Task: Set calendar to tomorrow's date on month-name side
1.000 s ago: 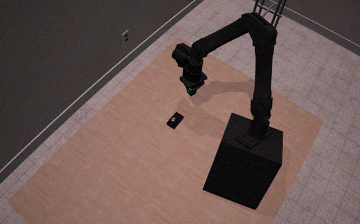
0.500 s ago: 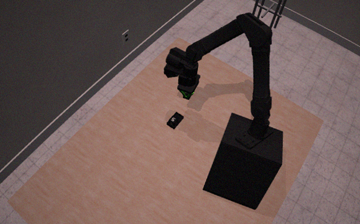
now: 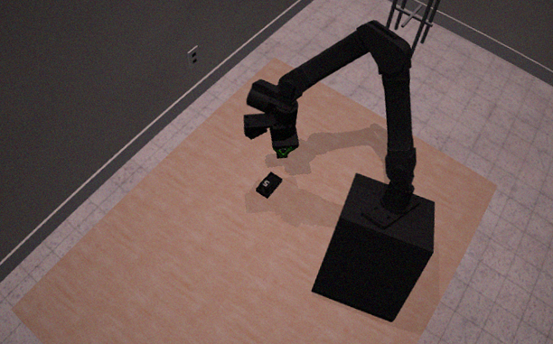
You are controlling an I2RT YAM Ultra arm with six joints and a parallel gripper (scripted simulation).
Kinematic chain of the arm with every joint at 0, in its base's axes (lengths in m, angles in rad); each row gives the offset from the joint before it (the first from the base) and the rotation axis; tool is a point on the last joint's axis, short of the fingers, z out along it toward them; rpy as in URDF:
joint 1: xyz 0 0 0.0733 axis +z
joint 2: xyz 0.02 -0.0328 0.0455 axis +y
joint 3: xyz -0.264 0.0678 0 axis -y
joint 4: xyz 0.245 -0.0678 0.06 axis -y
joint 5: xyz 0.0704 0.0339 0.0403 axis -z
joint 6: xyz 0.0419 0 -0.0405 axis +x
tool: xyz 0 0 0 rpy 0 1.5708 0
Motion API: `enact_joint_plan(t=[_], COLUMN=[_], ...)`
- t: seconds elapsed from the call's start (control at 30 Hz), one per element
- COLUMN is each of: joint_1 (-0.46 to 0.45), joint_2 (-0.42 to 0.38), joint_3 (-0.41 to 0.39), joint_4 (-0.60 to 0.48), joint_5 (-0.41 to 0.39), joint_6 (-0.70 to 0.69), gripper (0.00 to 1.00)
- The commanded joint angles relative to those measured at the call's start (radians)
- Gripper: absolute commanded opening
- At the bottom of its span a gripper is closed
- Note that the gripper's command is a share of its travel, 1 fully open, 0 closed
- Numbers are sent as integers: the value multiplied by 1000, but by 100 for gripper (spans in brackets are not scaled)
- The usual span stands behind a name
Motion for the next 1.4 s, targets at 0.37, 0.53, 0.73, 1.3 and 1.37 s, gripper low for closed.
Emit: enact_joint_plan(t=[0.37,0.53,0.73,1.3,1.37], joint_1=[83,105,118,120,119], joint_2=[30,42,48,50,51], joint_3=[18,22,24,25,24], joint_4=[-9,-12,-14,-13,-11], joint_5=[6,8,9,9,9], joint_6=[-485,-612,-684,-696,-697], gripper=[26,26,26,26,26])
